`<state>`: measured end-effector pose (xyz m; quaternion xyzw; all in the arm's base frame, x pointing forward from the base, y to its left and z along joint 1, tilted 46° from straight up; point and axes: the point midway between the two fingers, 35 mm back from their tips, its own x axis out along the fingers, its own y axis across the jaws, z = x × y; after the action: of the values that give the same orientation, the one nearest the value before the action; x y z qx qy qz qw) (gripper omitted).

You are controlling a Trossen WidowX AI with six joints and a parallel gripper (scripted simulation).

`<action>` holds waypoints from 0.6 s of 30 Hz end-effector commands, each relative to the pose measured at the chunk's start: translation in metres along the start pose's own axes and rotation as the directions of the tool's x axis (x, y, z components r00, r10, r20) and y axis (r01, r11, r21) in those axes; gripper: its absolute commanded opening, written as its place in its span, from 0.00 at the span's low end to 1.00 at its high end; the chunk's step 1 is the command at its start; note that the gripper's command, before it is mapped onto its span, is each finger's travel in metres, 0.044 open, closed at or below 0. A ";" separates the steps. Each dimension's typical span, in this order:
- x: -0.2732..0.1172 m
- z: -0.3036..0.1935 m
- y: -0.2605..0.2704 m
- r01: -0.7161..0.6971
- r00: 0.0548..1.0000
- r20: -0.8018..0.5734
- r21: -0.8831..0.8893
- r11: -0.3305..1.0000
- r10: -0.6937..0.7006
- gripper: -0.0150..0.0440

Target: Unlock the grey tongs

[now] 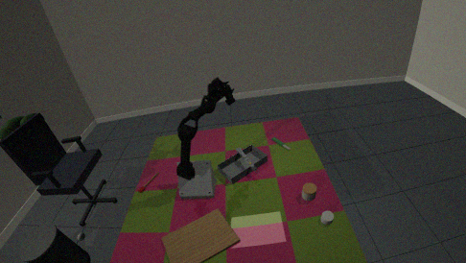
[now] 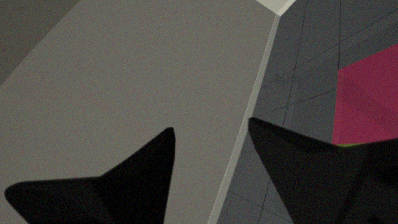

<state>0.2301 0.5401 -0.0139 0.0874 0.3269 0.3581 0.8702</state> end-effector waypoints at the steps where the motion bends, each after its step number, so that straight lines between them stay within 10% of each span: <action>1: -0.007 0.009 -0.076 0.191 0.982 -0.024 0.126 0.974 -0.189 0.69; 18: -0.138 -0.014 -0.339 0.760 0.575 -0.229 0.505 0.409 -0.786 0.69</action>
<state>0.3437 0.2541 -0.0830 0.1692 0.4057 -0.1106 0.8914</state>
